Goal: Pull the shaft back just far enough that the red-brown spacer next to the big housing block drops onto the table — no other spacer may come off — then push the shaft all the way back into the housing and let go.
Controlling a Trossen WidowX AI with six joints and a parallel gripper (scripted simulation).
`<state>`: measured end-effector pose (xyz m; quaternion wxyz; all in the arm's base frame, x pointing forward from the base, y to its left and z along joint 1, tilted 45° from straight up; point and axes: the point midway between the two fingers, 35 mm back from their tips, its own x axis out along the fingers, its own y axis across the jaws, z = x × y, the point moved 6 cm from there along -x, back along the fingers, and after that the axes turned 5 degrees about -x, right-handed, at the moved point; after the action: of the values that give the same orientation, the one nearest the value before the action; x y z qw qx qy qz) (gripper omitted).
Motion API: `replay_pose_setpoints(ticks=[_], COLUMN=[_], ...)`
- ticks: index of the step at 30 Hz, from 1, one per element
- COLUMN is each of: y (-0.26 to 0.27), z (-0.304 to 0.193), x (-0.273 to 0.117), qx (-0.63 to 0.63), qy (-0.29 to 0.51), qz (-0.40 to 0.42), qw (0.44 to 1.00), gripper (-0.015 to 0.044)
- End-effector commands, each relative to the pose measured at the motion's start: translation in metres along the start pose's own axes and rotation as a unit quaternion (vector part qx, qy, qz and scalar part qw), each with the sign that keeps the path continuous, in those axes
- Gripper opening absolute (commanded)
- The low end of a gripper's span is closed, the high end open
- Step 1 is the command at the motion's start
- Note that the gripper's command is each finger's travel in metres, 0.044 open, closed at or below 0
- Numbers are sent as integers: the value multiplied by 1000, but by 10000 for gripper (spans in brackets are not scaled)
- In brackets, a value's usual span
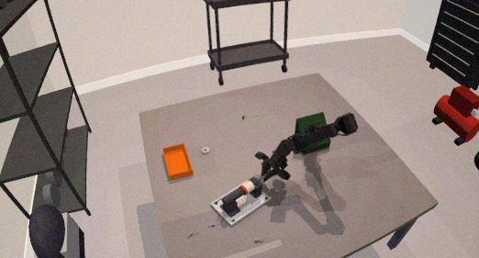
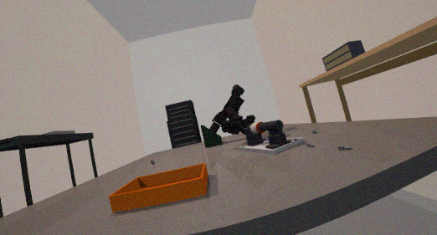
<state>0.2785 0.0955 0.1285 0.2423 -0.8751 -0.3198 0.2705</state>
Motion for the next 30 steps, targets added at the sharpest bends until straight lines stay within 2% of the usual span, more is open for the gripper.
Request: replay_pose_setpoints(ticks=[1,30], y=[-1,-1], z=[1,3], x=[-1,-3], qx=[-1,-1], qy=[0,0], qz=[-1,-1], qw=[1000,1000], gripper=[0,0])
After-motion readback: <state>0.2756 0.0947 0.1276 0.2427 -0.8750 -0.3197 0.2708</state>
